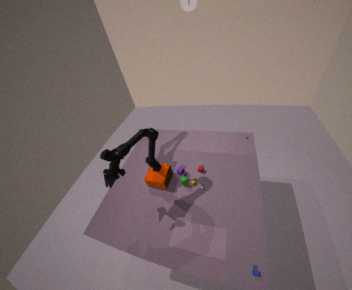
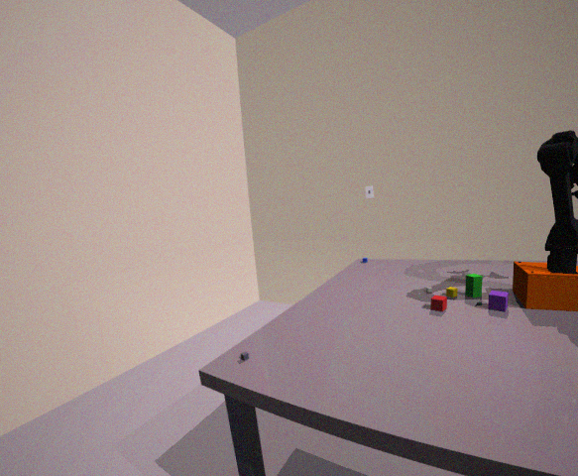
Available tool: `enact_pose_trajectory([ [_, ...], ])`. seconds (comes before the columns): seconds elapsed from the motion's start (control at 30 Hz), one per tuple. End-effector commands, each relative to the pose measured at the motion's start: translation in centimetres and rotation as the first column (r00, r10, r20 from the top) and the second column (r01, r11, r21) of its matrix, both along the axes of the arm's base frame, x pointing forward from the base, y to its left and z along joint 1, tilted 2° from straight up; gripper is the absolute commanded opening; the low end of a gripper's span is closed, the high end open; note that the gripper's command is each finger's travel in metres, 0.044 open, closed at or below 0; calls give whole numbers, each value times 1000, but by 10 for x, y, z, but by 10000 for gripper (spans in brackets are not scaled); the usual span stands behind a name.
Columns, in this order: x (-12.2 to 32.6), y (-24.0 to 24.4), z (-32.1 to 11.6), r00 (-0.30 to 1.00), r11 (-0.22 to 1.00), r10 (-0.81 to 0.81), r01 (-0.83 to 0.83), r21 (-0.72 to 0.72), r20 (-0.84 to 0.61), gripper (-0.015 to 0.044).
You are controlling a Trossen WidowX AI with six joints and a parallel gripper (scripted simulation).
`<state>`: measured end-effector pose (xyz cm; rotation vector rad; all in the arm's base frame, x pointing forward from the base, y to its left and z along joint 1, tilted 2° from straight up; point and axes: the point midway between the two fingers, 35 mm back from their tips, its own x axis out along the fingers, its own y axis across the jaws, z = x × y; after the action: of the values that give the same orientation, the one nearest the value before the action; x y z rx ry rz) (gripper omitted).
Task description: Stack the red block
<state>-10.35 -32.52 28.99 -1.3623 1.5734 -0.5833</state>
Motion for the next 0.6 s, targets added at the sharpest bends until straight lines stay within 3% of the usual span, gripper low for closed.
enact_pose_trajectory([
  [0.0,1,-1,0,1000,1000,2,-2,2,5,426],
  [0.57,127,-34,-42,886,946,72,-206,250,459,440],
])
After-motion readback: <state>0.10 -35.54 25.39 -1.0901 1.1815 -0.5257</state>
